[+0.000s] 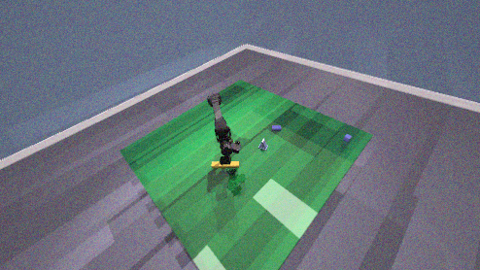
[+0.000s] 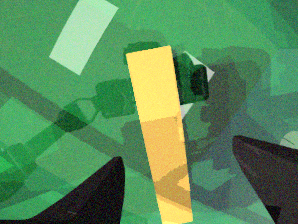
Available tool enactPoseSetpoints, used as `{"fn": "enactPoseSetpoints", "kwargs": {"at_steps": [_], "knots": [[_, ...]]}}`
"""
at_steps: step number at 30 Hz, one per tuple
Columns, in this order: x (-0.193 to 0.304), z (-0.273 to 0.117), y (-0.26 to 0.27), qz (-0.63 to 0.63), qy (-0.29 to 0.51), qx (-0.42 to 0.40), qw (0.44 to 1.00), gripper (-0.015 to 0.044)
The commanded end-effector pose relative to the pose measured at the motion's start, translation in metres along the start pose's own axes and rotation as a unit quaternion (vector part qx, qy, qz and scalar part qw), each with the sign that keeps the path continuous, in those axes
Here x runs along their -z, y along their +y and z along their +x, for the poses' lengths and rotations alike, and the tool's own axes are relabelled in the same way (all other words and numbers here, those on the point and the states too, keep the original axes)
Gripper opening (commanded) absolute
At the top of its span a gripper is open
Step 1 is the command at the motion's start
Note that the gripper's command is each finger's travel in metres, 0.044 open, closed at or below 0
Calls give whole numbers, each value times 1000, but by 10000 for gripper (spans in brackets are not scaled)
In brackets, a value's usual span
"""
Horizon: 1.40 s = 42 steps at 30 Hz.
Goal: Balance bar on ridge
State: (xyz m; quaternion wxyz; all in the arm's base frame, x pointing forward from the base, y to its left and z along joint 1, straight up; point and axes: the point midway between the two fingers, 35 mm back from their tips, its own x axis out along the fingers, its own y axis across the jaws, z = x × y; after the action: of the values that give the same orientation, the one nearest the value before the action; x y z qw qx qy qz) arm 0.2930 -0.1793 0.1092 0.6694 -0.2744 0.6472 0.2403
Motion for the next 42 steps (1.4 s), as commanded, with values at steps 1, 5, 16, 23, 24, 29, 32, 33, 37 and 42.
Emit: {"fn": "enactPoseSetpoints", "kwargs": {"at_steps": [1,5,16,23,24,29,32,33,37,42], "knots": [[1,28,4,-4,1,-11,1000,315],[1,32,4,-4,1,-11,1000,315],[1,42,4,-4,1,-11,1000,315],[1,54,5,-4,1,-11,1000,315],[1,56,5,-4,1,-11,1000,315],[1,58,5,-4,1,-11,1000,315],[1,58,5,-4,1,-11,1000,315],[1,58,5,-4,1,-11,1000,315],[1,58,5,-4,1,-11,1000,315],[1,58,5,-4,1,-11,1000,315]]}}
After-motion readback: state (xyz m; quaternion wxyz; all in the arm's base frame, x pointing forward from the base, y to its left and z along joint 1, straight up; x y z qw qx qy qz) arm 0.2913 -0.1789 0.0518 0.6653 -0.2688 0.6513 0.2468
